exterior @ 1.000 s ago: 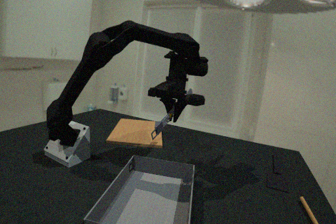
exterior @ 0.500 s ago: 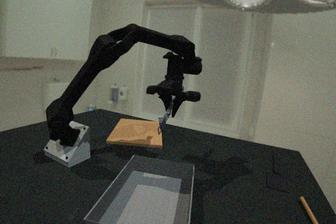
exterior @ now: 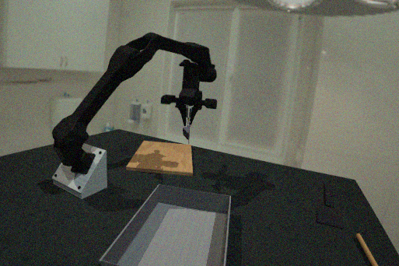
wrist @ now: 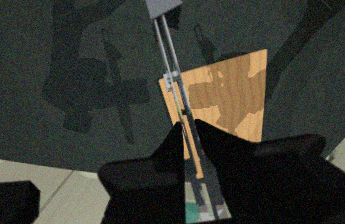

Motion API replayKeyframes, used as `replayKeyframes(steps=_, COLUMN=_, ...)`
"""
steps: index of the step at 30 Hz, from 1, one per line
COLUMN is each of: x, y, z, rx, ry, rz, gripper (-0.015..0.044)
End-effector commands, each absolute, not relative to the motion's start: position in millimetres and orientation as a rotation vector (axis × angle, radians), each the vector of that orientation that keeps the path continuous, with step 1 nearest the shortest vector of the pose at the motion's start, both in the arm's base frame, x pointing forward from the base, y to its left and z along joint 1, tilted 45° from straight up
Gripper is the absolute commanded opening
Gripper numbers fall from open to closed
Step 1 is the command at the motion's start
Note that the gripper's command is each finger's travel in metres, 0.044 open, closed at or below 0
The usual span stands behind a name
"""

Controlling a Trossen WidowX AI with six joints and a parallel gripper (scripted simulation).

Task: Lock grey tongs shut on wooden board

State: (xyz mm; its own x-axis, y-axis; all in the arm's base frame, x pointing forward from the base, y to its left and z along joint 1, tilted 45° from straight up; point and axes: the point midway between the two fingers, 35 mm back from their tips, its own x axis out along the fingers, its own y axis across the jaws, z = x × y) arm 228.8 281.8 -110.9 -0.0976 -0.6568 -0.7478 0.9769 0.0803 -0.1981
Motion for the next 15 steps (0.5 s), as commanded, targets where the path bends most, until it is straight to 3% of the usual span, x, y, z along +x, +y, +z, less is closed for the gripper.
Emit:
replayKeyframes(steps=1, x=206.1, y=299.3, z=-121.3, rx=0.438, ry=0.907, rz=-1.426, gripper=-0.015)
replayKeyframes(steps=15, x=108.0, y=339.3, z=-162.6, rx=0.19, ry=1.105, rz=-1.274, gripper=-0.015)
